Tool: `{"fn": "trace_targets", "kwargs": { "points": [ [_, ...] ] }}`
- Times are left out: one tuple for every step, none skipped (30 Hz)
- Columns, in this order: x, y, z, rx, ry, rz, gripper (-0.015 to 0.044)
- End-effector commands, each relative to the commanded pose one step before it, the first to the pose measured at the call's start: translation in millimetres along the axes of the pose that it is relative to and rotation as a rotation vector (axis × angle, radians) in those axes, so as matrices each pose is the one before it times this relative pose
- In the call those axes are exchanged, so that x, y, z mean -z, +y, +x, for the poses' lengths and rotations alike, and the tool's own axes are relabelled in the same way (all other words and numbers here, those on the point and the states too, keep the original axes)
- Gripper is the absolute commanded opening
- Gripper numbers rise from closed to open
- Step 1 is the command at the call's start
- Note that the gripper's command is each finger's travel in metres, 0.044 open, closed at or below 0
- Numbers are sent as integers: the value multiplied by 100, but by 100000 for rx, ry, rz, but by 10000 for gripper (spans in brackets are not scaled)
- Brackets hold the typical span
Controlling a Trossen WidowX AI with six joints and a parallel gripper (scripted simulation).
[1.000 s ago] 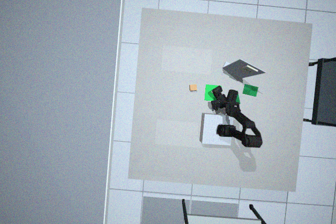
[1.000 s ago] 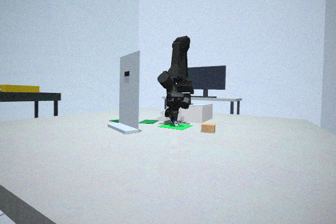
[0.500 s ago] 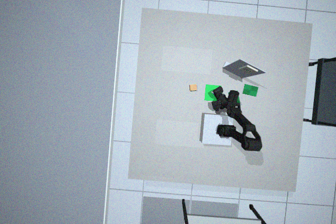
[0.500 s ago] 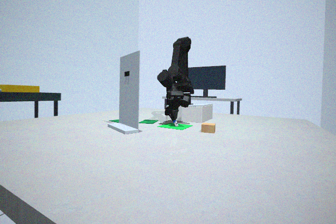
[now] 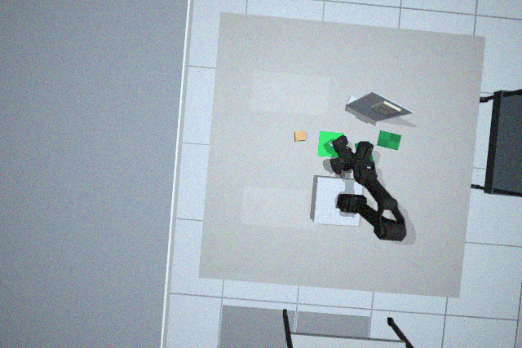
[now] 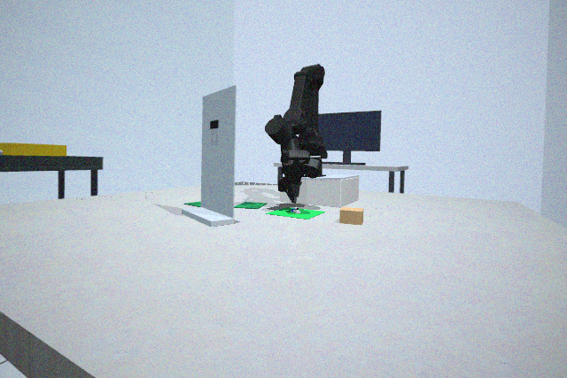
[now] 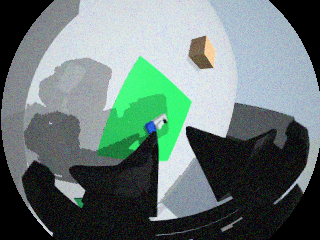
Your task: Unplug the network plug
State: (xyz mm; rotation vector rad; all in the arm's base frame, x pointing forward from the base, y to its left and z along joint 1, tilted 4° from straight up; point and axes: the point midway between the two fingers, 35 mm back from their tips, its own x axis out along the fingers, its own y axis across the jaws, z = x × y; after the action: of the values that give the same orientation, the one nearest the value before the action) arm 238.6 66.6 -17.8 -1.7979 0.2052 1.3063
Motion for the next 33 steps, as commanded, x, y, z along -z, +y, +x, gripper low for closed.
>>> {"fn": "trace_targets", "kwargs": {
  "points": [
    [-57, -131, -362, 678, -161, -658, 156],
    [-8, 2, -69, -5, -13, -6, 156],
    [-8, 2, -69, -5, -13, -6, 156],
    [-9, 2, -69, -5, -13, -6, 156],
    [-9, 3, -69, -5, -13, -6, 156],
    [-9, 3, -69, -5, -13, -6, 156],
    [4, -14, -13, 1, 0, 0, 156],
    [11, -42, -40, 2, 0, -1, 156],
    [18, -69, -66, 3, 0, -2, 156],
    [21, -83, -81, 4, 0, -2, 156],
    [21, -83, -82, 4, 0, -2, 156],
    [20, -83, -83, 4, 0, -2, 156],
    [19, -83, -84, 3, 0, -2, 156],
    [19, -82, -85, 3, 0, -2, 156],
    [18, -82, -86, 3, 0, -2, 156],
    [17, -82, -87, 3, 0, -2, 156],
    [17, -81, -88, 3, 0, -2, 156],
    [16, -81, -89, 3, 0, -2, 156],
    [15, -80, -90, 3, 0, -2, 156],
    [15, -80, -91, 3, -1, -2, 156],
    [14, -80, -92, 3, -1, -2, 156],
    [13, -79, -93, 3, -1, -2, 156],
    [12, -79, -94, 3, -1, -2, 156],
    [12, -78, -95, 2, -1, -2, 156],
    [11, -78, -96, 2, -1, -2, 156],
    [10, -77, -96, 2, -1, -2, 156],
    [10, -77, -97, 2, -1, -2, 156],
    [9, -76, -98, 2, -1, -2, 156],
    [8, -76, -99, 2, -1, -2, 156],
    [8, -76, -100, 2, -1, -2, 156],
    [7, -75, -101, 2, -1, -2, 156],
    [6, -75, -102, 2, -1, -2, 156],
    [5, -74, -103, 2, -1, -2, 156]
  ]
}}
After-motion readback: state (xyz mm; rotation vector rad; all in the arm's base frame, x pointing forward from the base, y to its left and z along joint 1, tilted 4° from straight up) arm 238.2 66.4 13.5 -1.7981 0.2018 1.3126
